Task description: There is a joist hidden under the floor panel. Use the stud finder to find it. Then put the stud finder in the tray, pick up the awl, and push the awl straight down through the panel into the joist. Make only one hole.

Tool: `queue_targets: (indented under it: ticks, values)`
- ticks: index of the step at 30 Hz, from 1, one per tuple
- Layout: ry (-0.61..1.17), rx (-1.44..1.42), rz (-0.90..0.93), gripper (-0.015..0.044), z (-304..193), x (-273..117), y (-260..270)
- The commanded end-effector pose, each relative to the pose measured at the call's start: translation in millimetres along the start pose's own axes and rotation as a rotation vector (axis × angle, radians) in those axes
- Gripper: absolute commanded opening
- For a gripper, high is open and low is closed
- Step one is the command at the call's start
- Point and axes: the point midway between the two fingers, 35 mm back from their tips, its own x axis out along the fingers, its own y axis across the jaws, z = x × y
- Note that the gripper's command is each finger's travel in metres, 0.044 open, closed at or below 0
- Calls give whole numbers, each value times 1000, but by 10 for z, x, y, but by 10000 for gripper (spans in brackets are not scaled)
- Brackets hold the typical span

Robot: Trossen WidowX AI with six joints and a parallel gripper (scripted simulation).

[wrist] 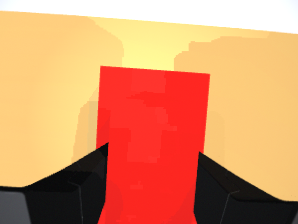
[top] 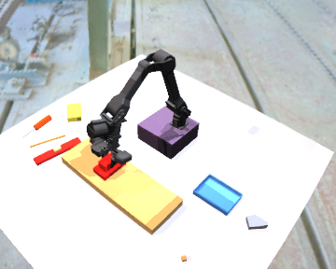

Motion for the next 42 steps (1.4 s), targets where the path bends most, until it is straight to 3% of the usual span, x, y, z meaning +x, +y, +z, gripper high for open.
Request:
queue_targets:
  ticks: [1,32,42]
  values:
    - [0,1,-11,0,7,2,-196]
    - [1,-2,-22,0,9,-28,-1437]
    - [-1,2,-18,0,3,-31,-1406]
